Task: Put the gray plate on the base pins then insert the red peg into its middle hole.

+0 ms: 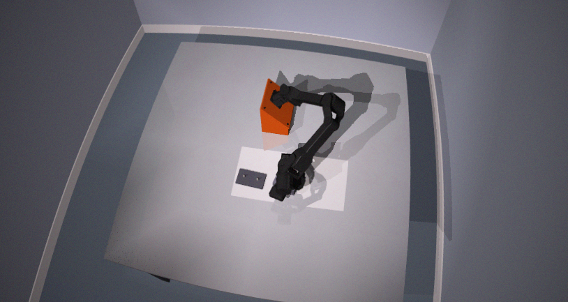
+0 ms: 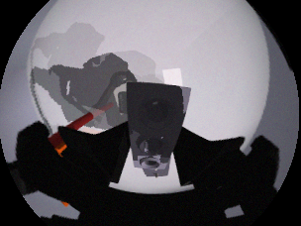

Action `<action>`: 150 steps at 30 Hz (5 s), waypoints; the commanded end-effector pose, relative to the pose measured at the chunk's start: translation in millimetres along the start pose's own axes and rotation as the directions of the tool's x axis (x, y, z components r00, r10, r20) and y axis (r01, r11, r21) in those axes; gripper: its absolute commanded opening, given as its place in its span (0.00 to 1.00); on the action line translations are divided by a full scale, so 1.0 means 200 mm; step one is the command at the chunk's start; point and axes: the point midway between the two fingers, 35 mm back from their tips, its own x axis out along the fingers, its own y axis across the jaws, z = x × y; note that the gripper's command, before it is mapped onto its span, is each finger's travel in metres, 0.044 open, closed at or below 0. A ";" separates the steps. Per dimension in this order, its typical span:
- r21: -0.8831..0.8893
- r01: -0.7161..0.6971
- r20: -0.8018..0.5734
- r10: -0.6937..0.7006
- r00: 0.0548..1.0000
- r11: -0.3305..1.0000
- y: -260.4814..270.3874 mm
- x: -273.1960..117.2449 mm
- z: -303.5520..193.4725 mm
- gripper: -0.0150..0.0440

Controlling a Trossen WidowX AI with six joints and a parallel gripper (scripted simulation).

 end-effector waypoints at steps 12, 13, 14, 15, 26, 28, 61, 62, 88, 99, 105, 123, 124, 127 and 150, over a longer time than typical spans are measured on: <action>0.004 0.001 0.002 -0.001 1.000 1.000 0.00 -0.01 0.00 0.25; 0.004 0.001 0.001 -0.001 1.000 1.000 -0.01 -0.02 0.00 0.25; 0.004 0.001 0.000 -0.001 1.000 1.000 -0.01 -0.04 0.00 0.25; 0.004 0.002 -0.001 -0.002 1.000 1.000 -0.02 -0.05 0.00 0.25; 0.004 0.004 -0.008 -0.004 1.000 1.000 -0.05 -0.22 -0.02 0.25; 0.004 0.004 -0.009 -0.004 1.000 1.000 -0.06 -0.25 -0.02 0.25; -0.004 0.002 -0.005 -0.002 1.000 1.000 -0.06 -0.66 -0.08 0.25; -0.008 0.002 -0.005 -0.002 1.000 1.000 -0.06 -0.65 -0.09 0.25; -0.102 0.002 -0.007 -0.003 1.000 0.995 -0.14 -0.45 -0.45 0.25; -0.143 0.002 -0.008 -0.003 1.000 0.990 -0.14 -0.36 -0.61 0.25; -0.165 0.002 -0.007 -0.003 1.000 0.986 -0.13 -0.31 -0.69 0.25; -0.181 0.001 -0.007 -0.003 1.000 0.983 -0.12 -0.27 -0.75 0.25; -0.181 0.001 -0.007 -0.003 1.000 0.983 -0.12 -0.27 -0.75 0.25; -0.181 0.001 -0.007 -0.003 1.000 0.983 -0.12 -0.27 -0.75 0.25; -0.181 0.001 -0.006 -0.003 1.000 0.983 -0.12 -0.18 -0.75 0.25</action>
